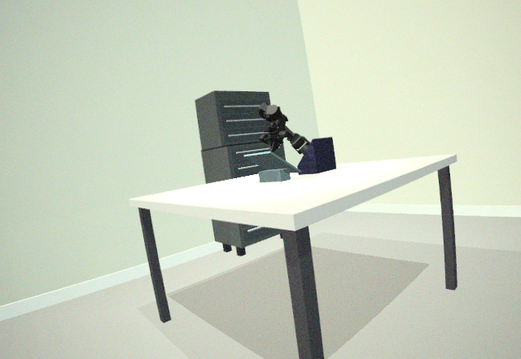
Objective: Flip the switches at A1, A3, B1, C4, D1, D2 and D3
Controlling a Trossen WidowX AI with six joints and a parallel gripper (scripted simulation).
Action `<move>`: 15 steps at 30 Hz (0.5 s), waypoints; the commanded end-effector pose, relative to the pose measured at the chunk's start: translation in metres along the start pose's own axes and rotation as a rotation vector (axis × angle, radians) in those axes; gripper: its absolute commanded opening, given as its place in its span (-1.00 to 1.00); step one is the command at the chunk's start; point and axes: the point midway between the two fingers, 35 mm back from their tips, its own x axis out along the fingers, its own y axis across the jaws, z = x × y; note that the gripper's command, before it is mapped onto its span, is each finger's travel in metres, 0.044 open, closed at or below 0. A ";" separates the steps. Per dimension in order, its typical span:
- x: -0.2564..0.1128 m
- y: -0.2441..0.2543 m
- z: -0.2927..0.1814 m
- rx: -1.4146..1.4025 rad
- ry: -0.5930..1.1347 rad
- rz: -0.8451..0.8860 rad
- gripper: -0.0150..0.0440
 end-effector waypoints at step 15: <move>0.003 0.001 -0.001 -0.005 0.002 0.004 -0.49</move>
